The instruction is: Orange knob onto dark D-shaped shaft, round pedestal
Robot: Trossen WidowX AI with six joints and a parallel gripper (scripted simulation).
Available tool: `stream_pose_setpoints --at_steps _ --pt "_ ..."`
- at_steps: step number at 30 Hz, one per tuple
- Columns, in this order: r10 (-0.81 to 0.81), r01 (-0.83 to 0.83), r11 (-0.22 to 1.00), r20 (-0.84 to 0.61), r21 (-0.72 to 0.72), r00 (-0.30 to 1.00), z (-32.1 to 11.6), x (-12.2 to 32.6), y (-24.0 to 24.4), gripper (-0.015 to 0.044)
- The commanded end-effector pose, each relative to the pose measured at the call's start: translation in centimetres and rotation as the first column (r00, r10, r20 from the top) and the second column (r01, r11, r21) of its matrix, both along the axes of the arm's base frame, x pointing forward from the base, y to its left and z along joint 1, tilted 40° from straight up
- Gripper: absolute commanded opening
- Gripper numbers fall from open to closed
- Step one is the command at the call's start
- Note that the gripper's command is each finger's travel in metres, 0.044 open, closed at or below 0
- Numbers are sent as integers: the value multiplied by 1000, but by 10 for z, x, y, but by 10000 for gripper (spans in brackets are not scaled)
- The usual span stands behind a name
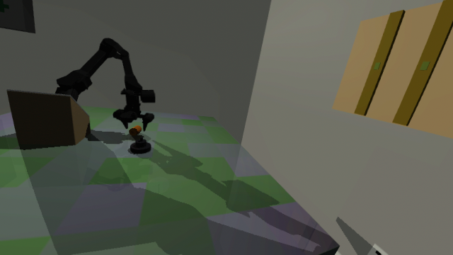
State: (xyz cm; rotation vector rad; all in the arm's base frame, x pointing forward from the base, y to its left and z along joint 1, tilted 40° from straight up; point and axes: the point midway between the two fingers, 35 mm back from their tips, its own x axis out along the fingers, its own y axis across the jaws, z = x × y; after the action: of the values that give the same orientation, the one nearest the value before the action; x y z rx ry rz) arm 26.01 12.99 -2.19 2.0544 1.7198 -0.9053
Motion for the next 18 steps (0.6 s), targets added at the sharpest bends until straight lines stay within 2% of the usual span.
stream_pose_setpoints --at_steps 1,7,14,15,18 --pt "-3 3 1000 -13 -5 1000 -8 -3 5 440" --pt "-3 3 1000 -13 -3 1000 -13 -4 9 440" --pt "-3 3 1000 -13 -3 1000 -13 -4 9 256" --pt "-3 3 1000 -13 -3 1000 -13 -4 9 240" --pt "-3 3 1000 -13 -3 1000 -13 -4 9 240"
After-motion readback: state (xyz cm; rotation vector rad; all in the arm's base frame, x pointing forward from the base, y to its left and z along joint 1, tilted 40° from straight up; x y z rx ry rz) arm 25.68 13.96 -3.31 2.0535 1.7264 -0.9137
